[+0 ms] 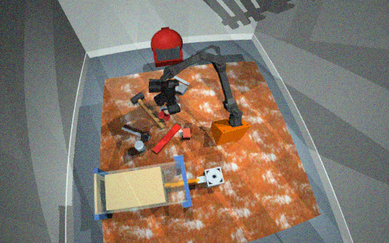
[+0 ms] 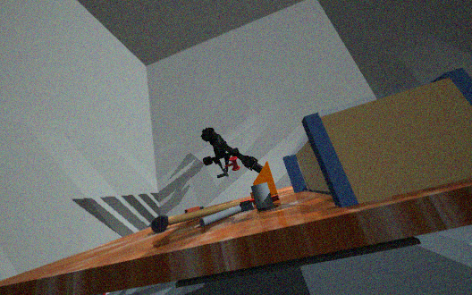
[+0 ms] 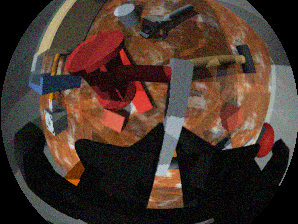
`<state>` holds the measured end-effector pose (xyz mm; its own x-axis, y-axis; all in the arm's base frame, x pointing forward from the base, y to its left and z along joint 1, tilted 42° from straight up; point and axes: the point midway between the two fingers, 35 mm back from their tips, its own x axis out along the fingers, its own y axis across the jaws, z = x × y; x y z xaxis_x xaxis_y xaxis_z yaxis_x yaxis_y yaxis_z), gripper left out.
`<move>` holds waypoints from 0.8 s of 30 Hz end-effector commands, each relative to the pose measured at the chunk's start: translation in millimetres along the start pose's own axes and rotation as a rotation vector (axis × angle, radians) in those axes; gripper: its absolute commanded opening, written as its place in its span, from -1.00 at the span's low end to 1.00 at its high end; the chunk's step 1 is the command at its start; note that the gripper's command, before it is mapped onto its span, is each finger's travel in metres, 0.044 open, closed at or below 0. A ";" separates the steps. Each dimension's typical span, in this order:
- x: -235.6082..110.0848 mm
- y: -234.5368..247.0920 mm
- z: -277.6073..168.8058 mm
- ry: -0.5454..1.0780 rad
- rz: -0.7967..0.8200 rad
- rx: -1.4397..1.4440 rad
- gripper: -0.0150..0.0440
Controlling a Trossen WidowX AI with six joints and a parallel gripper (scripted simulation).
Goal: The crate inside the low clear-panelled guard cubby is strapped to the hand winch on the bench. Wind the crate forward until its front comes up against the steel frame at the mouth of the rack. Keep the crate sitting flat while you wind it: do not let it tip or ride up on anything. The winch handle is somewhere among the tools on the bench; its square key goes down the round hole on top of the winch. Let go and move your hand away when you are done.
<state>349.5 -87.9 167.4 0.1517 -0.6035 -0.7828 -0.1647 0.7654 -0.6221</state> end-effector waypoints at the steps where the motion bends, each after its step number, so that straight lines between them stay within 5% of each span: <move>1: 0.3 27.9 11.8 -0.010 0.023 0.009 -0.49; 24: -1.4 212.1 29.4 0.017 0.080 -0.007 -0.49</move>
<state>351.1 65.0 50.9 0.1289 -0.5476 -0.8268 -0.1755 0.8080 -0.5625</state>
